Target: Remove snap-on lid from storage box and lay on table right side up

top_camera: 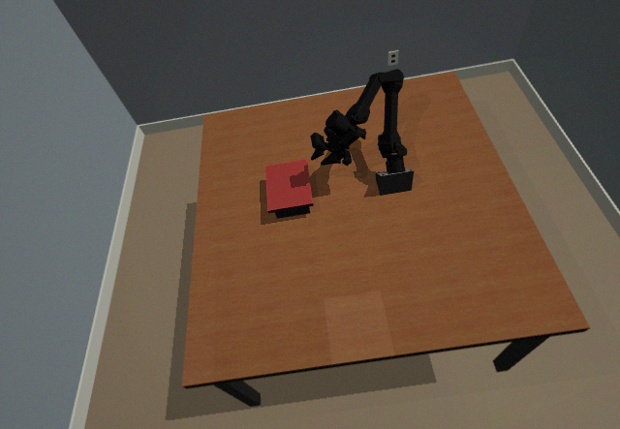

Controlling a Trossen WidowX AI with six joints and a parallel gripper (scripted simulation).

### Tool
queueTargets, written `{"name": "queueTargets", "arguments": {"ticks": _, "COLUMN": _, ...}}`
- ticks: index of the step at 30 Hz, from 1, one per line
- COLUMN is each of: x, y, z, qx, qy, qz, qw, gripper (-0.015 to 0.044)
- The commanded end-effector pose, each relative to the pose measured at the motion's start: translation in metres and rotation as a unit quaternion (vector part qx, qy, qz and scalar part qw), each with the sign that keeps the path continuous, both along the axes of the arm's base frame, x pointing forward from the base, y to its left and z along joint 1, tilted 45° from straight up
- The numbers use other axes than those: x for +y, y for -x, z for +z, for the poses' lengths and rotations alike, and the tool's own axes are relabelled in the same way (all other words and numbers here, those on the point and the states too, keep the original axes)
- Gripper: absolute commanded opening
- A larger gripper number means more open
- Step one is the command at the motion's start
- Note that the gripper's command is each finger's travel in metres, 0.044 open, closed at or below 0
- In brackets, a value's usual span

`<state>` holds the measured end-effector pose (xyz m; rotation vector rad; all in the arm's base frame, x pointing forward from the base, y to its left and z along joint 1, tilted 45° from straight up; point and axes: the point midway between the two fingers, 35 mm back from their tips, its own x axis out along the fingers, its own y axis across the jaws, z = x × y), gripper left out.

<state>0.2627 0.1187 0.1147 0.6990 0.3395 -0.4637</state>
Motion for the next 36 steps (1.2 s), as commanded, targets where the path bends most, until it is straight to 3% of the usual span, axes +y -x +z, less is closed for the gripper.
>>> {"name": "queueTargets", "arguments": {"ticks": 1, "x": -0.001, "y": 0.0, "z": -0.001, "qx": -0.001, "qy": -0.006, "qz": -0.002, "qw": 1.0, "gripper": 0.0235}}
{"name": "queueTargets", "arguments": {"ticks": 5, "x": -0.002, "y": 0.0, "z": -0.003, "qx": -0.002, "qy": -0.011, "qz": -0.005, "qw": 1.0, "gripper": 0.0235}}
{"name": "queueTargets", "arguments": {"ticks": 12, "x": -0.046, "y": -0.01, "z": -0.048, "qx": -0.003, "qy": -0.01, "qz": -0.005, "qw": 1.0, "gripper": 0.0235}}
{"name": "queueTargets", "arguments": {"ticks": 36, "x": -0.052, "y": -0.032, "z": -0.06, "qx": -0.001, "qy": -0.012, "qz": -0.006, "qw": 1.0, "gripper": 0.0235}}
